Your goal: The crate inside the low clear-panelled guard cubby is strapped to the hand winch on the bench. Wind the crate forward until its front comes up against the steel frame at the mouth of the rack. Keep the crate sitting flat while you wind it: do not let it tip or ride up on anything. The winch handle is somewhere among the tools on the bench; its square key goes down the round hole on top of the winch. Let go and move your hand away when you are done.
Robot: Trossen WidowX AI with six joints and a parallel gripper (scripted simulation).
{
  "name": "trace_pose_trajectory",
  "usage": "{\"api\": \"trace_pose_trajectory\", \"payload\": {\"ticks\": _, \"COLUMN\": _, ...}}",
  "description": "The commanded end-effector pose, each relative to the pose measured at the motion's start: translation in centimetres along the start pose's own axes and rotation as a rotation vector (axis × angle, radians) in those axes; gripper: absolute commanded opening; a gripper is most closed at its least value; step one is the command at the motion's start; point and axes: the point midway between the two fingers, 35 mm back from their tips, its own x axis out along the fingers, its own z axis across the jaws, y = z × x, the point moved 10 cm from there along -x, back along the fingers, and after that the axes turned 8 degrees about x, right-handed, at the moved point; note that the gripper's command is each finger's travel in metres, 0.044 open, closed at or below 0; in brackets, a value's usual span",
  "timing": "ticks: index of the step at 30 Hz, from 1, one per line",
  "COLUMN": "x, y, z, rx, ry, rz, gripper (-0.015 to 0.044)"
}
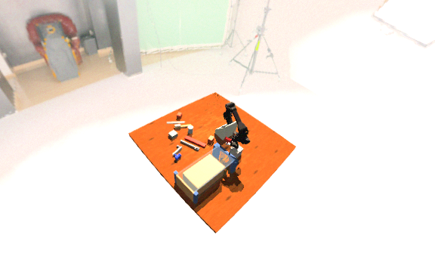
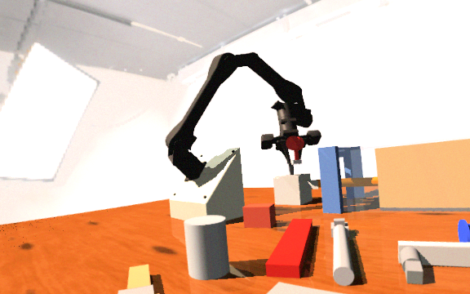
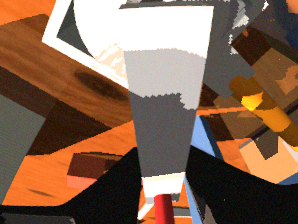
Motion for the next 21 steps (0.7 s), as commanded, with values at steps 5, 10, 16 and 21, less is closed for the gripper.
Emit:
{"api": "trace_pose_trajectory", "payload": {"ticks": 5, "x": 0.15, "y": -0.11, "z": -0.01, "rx": -0.006, "ry": 0.005, "rz": 0.005, "gripper": 0.0}}
{"api": "trace_pose_trajectory", "payload": {"ticks": 10, "x": 0.22, "y": -0.2, "z": 0.0, "rx": -0.006, "ry": 0.005, "rz": 0.005, "gripper": 0.0}}
{"api": "trace_pose_trajectory", "payload": {"ticks": 16, "x": 0.36, "y": -0.31, "z": 0.02, "rx": -0.006, "ry": 0.005, "rz": 0.005, "gripper": 0.0}}
{"api": "trace_pose_trajectory", "payload": {"ticks": 21, "x": 0.45, "y": -0.37, "z": 0.03, "rx": -0.006, "ry": 0.005, "rz": 0.005, "gripper": 0.0}}
